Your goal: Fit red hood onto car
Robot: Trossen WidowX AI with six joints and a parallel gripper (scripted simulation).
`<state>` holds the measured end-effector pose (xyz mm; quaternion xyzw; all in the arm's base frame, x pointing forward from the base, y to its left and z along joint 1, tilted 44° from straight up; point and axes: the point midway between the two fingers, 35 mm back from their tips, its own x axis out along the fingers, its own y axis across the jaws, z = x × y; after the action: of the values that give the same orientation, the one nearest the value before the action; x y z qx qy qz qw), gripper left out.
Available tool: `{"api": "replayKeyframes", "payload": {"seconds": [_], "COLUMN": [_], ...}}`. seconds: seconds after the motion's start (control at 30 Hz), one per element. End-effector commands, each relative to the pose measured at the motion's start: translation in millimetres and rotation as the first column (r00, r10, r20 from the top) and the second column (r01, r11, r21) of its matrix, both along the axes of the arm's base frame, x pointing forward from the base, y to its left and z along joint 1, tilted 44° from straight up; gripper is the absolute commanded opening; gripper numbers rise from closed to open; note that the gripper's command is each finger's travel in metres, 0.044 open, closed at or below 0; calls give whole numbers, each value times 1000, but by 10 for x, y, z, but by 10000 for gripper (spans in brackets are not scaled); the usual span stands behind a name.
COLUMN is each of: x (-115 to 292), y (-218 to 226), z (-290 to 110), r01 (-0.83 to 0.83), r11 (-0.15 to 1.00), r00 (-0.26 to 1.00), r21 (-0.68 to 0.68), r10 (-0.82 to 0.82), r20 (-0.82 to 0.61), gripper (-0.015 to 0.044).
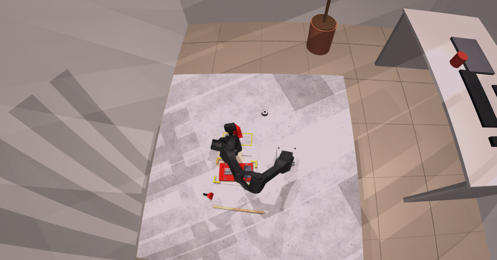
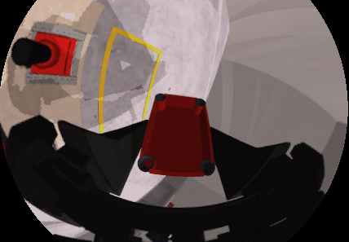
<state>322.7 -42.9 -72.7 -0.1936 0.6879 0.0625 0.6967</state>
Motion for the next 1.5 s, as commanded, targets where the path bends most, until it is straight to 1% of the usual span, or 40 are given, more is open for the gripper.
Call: {"api": "replayKeyframes", "payload": {"seconds": [0.0, 0.27, 0.53, 0.77, 1.07, 1.17, 1.27, 1.3, 1.47], "x": [-2, -8, -19, -34, -67, -43, 6, 70, 70], "y": [9, 55, 132, 235, 412, 367, 267, 157, 157], "z": [-12, -38, -80, -135, -216, -194, -144, -88, -88], "r01": [-95, -336, -563, -739, -904, -892, -865, -852, -852], "r11": [995, 942, 827, 674, 423, 448, 501, 523, 523], "r00": [995, 940, 821, 663, 405, 432, 489, 515, 515], "r21": [-3, -4, 7, 27, 66, 53, 24, -6, -6], "r10": [95, 335, 560, 733, 895, 882, 853, 837, 837], "r20": [-17, -64, -110, -148, -188, -187, -183, -184, -184], "gripper": [0, 0, 0, 0, 0, 0, 0, 26, 157]}}
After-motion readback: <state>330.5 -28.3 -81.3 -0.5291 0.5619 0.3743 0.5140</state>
